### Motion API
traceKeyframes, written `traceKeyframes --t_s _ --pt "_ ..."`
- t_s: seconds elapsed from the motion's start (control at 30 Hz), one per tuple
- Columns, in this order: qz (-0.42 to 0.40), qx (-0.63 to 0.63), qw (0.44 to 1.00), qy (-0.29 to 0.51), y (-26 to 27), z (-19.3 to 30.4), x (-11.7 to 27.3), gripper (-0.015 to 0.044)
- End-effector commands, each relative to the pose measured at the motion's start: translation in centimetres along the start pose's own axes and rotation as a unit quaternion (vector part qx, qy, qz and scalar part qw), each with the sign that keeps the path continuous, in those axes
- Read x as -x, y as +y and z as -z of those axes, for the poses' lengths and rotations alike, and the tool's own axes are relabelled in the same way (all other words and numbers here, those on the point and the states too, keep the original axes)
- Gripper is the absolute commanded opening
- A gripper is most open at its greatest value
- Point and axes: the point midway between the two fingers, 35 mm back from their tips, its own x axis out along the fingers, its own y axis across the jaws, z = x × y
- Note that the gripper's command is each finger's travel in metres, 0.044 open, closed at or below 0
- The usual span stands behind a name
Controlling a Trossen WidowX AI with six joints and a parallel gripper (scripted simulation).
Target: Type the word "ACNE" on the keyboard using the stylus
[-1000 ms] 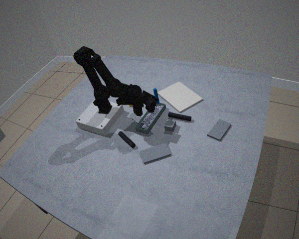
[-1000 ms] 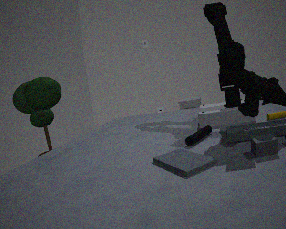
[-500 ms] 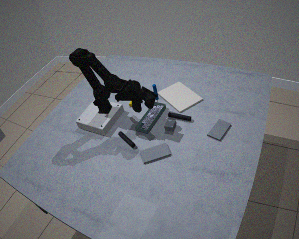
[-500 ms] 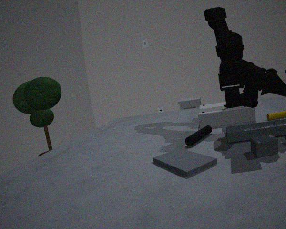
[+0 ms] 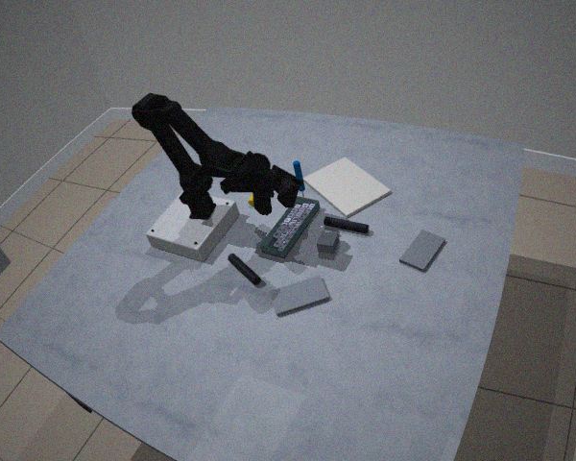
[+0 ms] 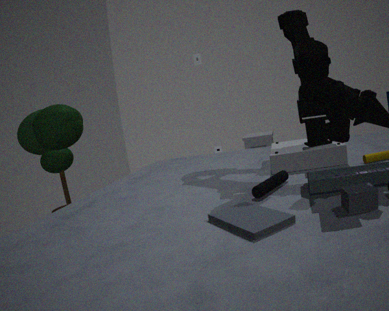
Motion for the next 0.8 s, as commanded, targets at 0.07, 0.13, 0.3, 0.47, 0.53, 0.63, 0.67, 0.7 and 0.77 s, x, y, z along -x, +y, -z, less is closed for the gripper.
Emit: traceKeyframes --t_s 0.07,0.13,0.3,0.47,0.53,0.63,0.67,0.7,0.77 --pt "0.001 0.005 1.0 -0.014 1.2 -0.7 0.6 0.0" --pt "0.002 0.006 1.0 -0.02 1.7 -1.1 1.0 0.0" --pt "0.005 0.008 0.999 -0.032 3.0 -2.0 2.1 0.0" --pt "0.008 0.008 0.999 -0.037 4.2 -2.7 3.3 0.0" --pt "0.009 0.007 0.999 -0.037 4.7 -3.0 3.9 0.0" --pt "0.01 0.007 0.999 -0.036 5.3 -3.4 4.7 0.0" --pt "0.01 0.006 0.999 -0.035 5.6 -3.5 5.0 0.0" --pt "0.01 0.006 0.999 -0.034 5.8 -3.7 5.3 0.0" --pt "0.01 0.005 0.999 -0.031 6.2 -3.9 5.9 0.0"
